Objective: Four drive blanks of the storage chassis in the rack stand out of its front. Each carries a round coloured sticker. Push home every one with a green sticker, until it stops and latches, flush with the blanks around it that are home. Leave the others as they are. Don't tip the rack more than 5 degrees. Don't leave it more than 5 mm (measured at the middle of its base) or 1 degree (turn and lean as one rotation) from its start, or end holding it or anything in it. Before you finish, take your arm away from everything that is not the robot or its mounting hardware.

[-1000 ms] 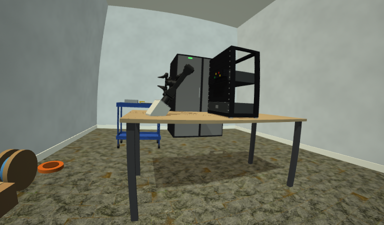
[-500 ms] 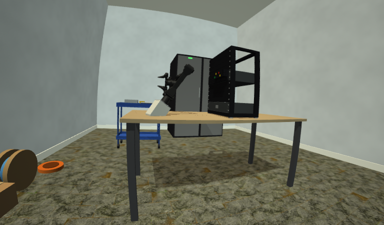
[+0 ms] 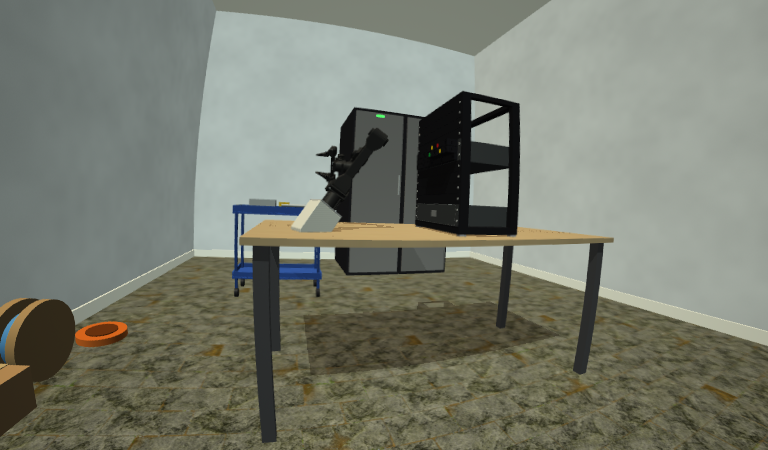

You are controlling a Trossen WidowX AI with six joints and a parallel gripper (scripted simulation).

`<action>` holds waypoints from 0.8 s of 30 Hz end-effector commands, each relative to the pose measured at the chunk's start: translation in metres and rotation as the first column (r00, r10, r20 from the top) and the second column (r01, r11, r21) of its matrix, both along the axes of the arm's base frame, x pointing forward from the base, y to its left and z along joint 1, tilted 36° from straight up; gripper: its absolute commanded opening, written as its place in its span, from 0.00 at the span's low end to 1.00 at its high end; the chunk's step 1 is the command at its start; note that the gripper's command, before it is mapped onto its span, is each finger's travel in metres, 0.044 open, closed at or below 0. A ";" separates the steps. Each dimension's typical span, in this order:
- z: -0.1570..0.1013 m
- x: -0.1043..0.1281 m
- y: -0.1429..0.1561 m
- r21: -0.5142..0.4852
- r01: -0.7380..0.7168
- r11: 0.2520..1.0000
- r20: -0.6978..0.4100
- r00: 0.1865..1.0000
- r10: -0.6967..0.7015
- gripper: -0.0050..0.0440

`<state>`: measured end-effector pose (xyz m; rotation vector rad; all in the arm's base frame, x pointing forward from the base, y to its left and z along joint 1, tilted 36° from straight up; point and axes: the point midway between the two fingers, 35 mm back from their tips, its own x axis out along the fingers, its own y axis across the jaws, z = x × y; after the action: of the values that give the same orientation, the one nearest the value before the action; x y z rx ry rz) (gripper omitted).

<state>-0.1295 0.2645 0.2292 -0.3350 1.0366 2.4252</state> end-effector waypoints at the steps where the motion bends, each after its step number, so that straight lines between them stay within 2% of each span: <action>1: 0.006 0.003 0.001 0.019 0.014 1.000 -0.003 1.000 -0.014 1.00; 17: 0.012 0.036 0.017 -0.003 0.182 0.983 -0.045 0.982 -0.182 1.00; 24: 0.019 0.068 0.028 -0.025 0.323 0.946 -0.084 0.942 -0.324 1.00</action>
<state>-0.0756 0.2901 0.2392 -0.1125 1.0789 2.1992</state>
